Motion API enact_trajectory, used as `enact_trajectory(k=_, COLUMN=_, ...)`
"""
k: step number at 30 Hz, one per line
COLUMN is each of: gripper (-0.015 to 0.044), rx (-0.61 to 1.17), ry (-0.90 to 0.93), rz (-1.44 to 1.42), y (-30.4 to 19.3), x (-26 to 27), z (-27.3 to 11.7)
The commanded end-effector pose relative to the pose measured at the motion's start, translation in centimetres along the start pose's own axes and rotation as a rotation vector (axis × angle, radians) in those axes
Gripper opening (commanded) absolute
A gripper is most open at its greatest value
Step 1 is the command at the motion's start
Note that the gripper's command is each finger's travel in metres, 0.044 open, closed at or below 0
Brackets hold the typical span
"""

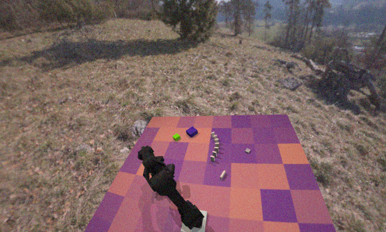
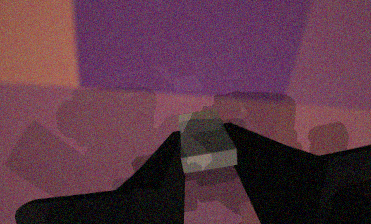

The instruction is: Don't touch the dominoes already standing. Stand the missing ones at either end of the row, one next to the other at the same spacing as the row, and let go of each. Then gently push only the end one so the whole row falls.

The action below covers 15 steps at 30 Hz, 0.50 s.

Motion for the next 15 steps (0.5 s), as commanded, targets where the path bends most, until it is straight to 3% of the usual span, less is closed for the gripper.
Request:
enact_trajectory(k=1, gripper=0.0107, rx=-0.021, ry=0.023, rz=0.0, y=0.4, x=0.4, z=-5.0)
enact_trajectory(k=6, gripper=0.0107, rx=-0.022, ry=0.021, rz=-0.002, y=-0.3, x=-0.4, z=-11.0)
enact_trajectory(k=11, gripper=0.0107, rx=-0.023, ry=0.021, rz=0.016, y=0.5, x=-1.1, z=-11.3)
enact_trajectory(k=15, gripper=0.0107, rx=-0.029, ry=0.022, rz=0.123, y=4.6, x=-5.7, z=-11.5)
Point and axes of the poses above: the point midway between the two fingers, 35 mm back from their tips, its own z axis out along the fingers, its own x axis across the jaws, y = z × x, the point moved 2 cm from there along -z, back along the fingers, and after that the axes turned 9 degrees about z, right-handed, at the moved point
